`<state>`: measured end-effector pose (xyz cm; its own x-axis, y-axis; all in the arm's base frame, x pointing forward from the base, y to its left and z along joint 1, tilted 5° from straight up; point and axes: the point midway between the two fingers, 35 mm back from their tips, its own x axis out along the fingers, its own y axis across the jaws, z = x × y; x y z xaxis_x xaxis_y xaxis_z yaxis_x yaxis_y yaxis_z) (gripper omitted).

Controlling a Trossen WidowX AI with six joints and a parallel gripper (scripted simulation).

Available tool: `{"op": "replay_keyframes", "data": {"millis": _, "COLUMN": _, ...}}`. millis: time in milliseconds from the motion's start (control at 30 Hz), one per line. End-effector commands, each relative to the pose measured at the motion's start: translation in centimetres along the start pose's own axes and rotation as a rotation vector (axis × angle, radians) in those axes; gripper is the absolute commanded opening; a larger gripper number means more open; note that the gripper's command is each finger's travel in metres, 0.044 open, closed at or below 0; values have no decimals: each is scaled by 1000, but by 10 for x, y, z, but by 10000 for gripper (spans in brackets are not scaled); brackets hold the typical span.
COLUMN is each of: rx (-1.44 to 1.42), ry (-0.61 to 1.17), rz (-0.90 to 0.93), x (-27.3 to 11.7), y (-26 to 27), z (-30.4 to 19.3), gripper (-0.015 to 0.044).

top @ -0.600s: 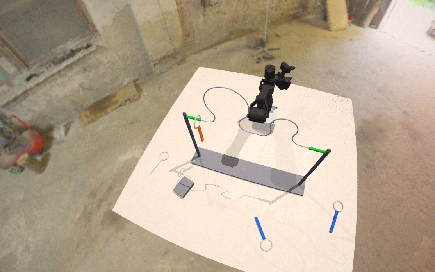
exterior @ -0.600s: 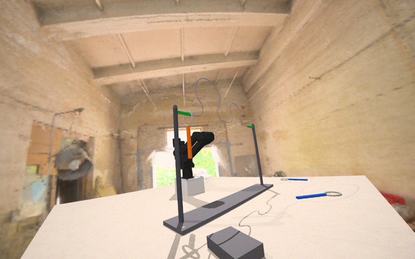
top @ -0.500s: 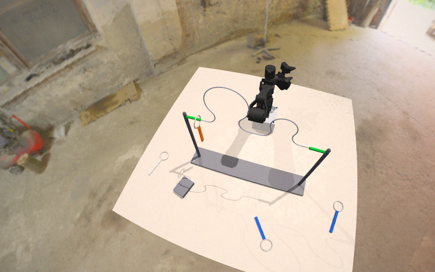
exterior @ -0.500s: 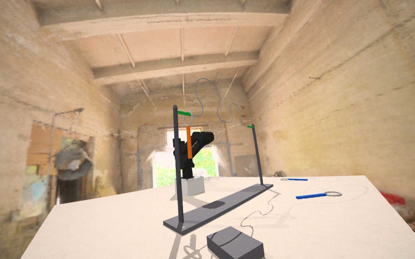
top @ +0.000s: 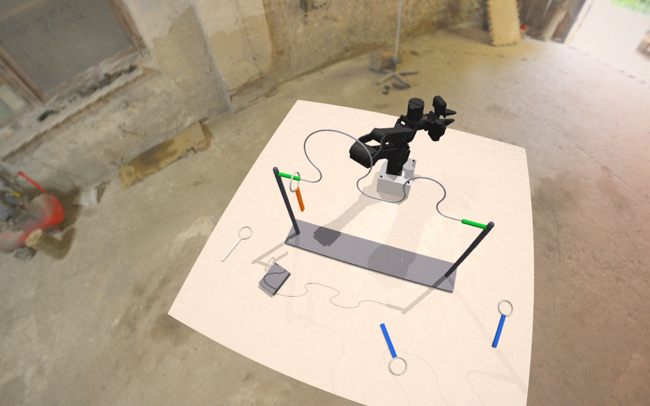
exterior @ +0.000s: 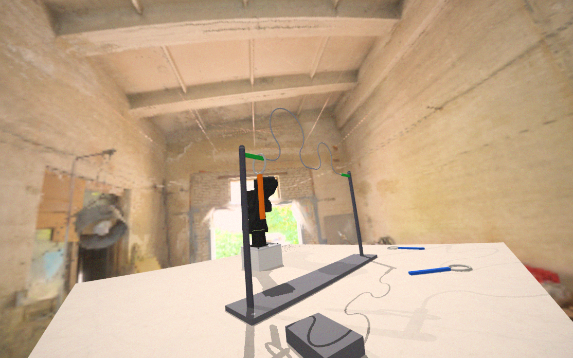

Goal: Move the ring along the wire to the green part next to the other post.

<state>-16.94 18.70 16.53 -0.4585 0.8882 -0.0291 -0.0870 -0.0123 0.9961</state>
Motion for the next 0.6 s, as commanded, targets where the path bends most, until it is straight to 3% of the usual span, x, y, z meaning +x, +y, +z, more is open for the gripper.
{"op": "replay_keyframes", "data": {"millis": 0, "rx": -49, "ry": -64, "rz": -2, "x": 12, "y": 4, "z": 19, "gripper": 160}}
{"op": "replay_keyframes", "data": {"millis": 567, "rx": -246, "ry": -331, "rz": -56, "x": 34, "y": 3, "z": 118, "gripper": 160}}
